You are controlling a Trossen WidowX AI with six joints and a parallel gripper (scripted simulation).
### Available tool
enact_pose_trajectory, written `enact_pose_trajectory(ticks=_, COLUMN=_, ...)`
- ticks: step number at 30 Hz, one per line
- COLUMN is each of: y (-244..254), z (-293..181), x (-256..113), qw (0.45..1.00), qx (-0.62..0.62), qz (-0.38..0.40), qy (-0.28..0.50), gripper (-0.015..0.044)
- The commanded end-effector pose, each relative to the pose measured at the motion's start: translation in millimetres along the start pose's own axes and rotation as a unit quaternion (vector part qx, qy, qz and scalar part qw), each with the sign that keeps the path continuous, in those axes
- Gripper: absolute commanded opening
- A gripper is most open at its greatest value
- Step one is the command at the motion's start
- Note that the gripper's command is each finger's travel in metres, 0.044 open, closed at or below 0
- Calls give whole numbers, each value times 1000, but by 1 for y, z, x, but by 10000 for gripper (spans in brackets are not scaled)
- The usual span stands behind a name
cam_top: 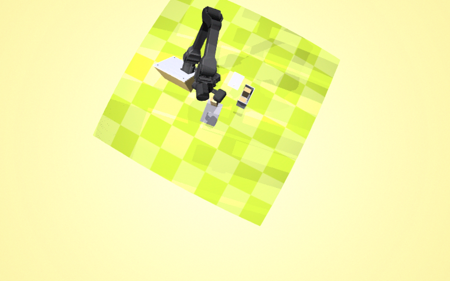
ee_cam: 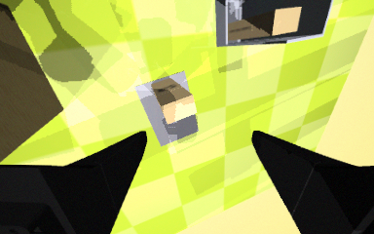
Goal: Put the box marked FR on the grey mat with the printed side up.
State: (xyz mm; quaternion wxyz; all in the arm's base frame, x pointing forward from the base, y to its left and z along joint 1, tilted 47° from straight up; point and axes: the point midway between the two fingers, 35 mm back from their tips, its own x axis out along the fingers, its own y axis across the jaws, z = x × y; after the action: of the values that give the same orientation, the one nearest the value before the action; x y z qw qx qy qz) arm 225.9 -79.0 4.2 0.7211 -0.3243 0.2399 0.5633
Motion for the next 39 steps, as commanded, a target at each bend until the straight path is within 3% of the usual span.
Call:
enact_pose_trajectory(ticks=1, y=2, z=1, x=0, qw=999, qx=48, qz=-25, qy=6, gripper=440)
enact_pose_trajectory(ticks=15, y=8, z=4, x=0, qw=975, qx=195, qz=-107, qy=13, gripper=440)
enact_pose_trajectory(ticks=24, y=8, z=4, x=1, qw=970, qx=214, qz=-116, qy=16, gripper=440)
enact_pose_trajectory(ticks=39, y=12, z=8, x=3, qw=921, qx=342, qz=-180, qy=40, gripper=440)
